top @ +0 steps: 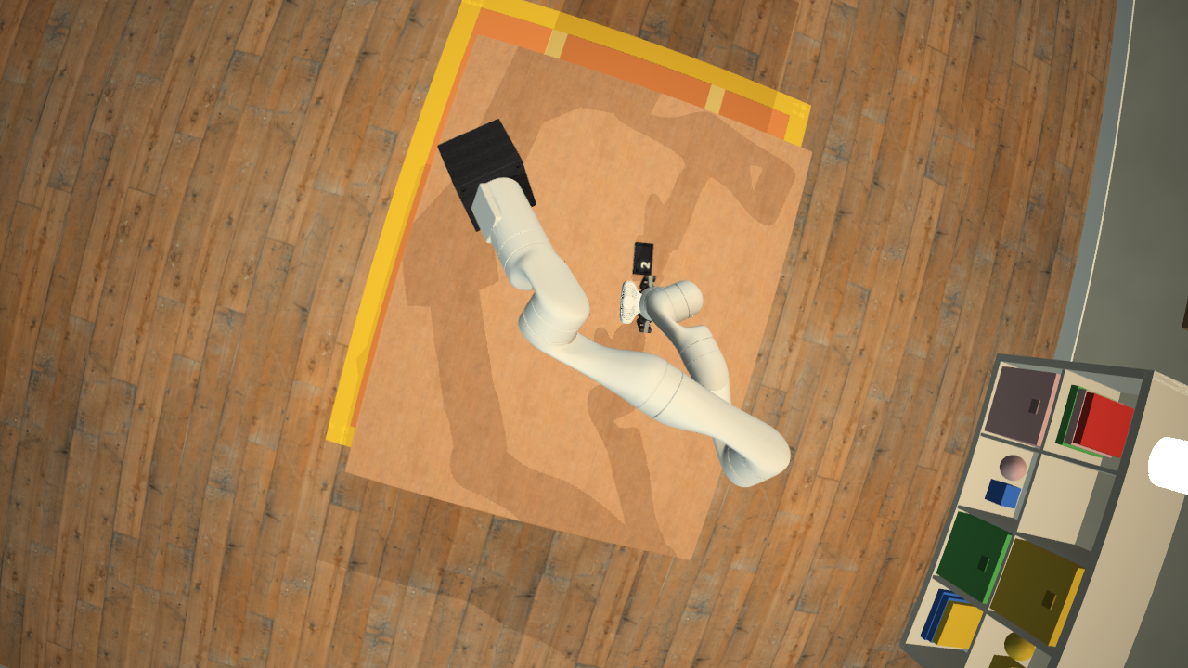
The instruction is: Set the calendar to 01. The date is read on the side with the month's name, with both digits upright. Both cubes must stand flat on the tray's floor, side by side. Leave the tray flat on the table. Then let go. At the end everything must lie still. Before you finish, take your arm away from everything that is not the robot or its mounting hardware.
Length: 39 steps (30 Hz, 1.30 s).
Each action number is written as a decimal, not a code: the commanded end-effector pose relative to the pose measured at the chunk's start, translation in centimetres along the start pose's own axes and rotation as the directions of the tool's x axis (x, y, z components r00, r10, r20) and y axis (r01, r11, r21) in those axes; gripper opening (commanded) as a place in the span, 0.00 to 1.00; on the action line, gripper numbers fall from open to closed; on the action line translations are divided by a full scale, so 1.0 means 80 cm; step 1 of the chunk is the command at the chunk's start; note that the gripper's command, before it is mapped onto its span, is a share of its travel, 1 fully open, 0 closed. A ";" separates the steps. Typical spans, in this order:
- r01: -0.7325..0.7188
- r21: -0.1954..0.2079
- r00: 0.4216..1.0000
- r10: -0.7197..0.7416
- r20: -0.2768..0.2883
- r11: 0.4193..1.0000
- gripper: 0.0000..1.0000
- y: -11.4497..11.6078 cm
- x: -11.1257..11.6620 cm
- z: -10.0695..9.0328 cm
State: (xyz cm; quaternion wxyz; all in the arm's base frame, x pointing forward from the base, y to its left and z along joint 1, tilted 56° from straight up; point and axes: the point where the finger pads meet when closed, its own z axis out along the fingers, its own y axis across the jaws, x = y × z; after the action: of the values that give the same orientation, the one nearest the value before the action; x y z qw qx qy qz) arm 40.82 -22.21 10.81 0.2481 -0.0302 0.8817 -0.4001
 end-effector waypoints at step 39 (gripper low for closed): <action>0.000 0.000 1.000 0.000 0.001 1.000 0.48 0.000 0.000 -0.014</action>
State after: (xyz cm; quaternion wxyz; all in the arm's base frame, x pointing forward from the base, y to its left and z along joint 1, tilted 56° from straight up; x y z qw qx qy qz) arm 40.28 -21.79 11.12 0.2457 -0.0285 0.8823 -0.4005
